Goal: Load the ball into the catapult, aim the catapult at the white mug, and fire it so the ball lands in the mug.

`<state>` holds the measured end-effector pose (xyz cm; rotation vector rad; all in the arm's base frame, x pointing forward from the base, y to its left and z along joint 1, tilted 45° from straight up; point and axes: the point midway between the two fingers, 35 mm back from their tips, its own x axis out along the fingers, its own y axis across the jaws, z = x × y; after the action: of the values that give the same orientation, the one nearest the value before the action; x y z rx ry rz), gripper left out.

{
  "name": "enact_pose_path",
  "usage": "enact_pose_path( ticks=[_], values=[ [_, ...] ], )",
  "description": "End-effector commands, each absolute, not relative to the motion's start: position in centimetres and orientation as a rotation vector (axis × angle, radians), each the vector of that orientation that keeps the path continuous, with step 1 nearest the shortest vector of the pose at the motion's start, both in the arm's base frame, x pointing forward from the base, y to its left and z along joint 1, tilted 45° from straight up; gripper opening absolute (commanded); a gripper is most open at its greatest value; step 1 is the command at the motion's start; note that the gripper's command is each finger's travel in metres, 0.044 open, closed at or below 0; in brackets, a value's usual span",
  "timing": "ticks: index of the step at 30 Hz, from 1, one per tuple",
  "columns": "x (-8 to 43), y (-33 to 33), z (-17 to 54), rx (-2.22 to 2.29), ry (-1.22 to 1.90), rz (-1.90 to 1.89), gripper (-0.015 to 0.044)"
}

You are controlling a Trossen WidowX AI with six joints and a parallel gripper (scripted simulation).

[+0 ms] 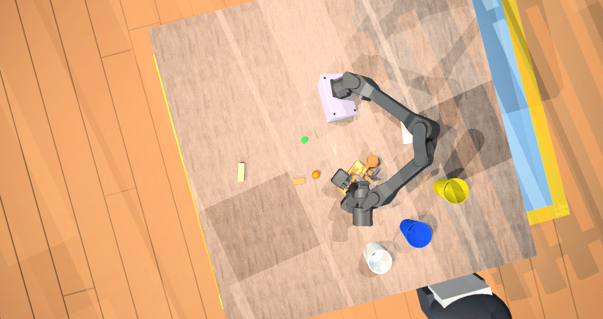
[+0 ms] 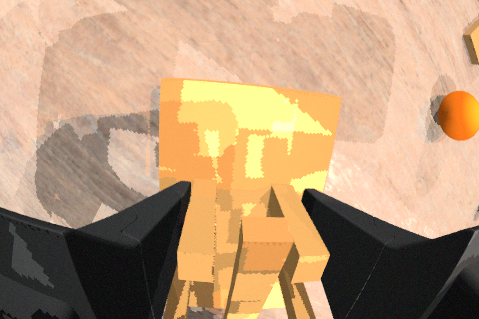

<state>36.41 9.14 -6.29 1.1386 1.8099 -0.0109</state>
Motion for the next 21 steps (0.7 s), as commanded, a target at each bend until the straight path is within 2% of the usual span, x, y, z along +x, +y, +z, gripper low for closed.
enact_pose_path(
  ticks=[1,5,18,21],
  values=[
    [36.4,9.1,-6.2,1.139,1.809,-0.011,0.0],
    [36.4,9.1,-6.2,1.139,1.809,-0.011,0.0],
    [36.4,9.1,-6.2,1.139,1.809,-0.011,0.0341],
    [36.9,7.4,-4.7,1.137,1.807,-0.015,0.042]
  ],
)
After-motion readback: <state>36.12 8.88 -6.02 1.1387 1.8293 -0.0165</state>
